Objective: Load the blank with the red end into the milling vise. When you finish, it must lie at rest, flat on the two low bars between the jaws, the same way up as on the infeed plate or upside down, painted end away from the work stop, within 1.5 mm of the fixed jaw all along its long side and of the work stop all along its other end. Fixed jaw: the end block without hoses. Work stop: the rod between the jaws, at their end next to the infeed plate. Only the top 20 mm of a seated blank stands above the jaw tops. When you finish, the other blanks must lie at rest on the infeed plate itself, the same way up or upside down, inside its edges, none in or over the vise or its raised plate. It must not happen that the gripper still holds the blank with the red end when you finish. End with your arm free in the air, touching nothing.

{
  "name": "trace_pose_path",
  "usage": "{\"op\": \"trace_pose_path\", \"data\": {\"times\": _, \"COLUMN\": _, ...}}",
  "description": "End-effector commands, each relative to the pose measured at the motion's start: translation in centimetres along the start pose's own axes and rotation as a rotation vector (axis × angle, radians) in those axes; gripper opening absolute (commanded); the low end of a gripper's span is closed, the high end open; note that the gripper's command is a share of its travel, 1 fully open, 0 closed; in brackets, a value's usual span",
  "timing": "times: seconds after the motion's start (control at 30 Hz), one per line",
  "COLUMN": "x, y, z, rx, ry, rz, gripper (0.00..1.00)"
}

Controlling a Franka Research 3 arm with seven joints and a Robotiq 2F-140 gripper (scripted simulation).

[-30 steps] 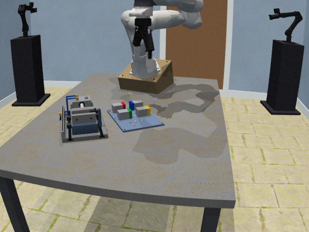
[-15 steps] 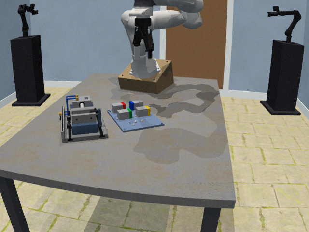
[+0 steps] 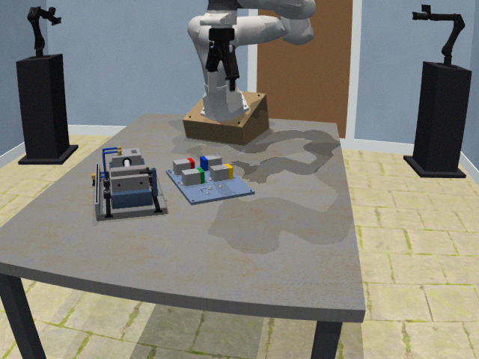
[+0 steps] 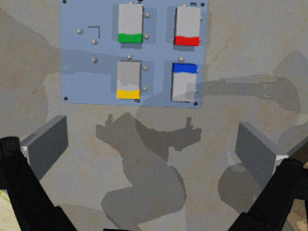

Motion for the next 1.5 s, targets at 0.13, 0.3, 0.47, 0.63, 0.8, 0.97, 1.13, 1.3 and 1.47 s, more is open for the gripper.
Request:
{"op": "trace_pose_path", "data": {"times": 0.13, "x": 0.0, "y": 0.0, "z": 0.0, "rx": 0.000, "ry": 0.000, "rz": 0.000, "gripper": 1.00}}
{"op": "trace_pose_path", "data": {"times": 0.3, "x": 0.0, "y": 0.0, "z": 0.0, "rx": 0.000, "ry": 0.000, "rz": 0.000, "gripper": 1.00}}
{"op": "trace_pose_path", "data": {"times": 0.47, "x": 0.0, "y": 0.0, "z": 0.0, "rx": 0.000, "ry": 0.000, "rz": 0.000, "gripper": 1.00}}
{"op": "trace_pose_path", "data": {"times": 0.63, "x": 0.0, "y": 0.0, "z": 0.0, "rx": 0.000, "ry": 0.000, "rz": 0.000, "gripper": 1.00}}
{"op": "trace_pose_path", "data": {"times": 0.8, "x": 0.0, "y": 0.0, "z": 0.0, "rx": 0.000, "ry": 0.000, "rz": 0.000, "gripper": 1.00}}
{"op": "trace_pose_path", "data": {"times": 0.97, "x": 0.0, "y": 0.0, "z": 0.0, "rx": 0.000, "ry": 0.000, "rz": 0.000, "gripper": 1.00}}
{"op": "trace_pose_path", "data": {"times": 1.13, "x": 5.9, "y": 0.5, "z": 0.3, "rx": 0.009, "ry": 0.004, "rz": 0.002, "gripper": 1.00}}
{"op": "trace_pose_path", "data": {"times": 1.3, "x": 5.9, "y": 0.5, "z": 0.3, "rx": 0.009, "ry": 0.004, "rz": 0.002, "gripper": 1.00}}
{"op": "trace_pose_path", "data": {"times": 1.47, "x": 5.9, "y": 0.5, "z": 0.3, "rx": 0.009, "ry": 0.004, "rz": 0.002, "gripper": 1.00}}
Point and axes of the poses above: the point where the finger pads meet when closed, its own x axis out along the fingers, its own z axis across the jaws, y = z × x, the point moved 5 cm from there along -x, back along the fingers, and after that the axes turned 4 degrees about -x, right-handed, at the moved point
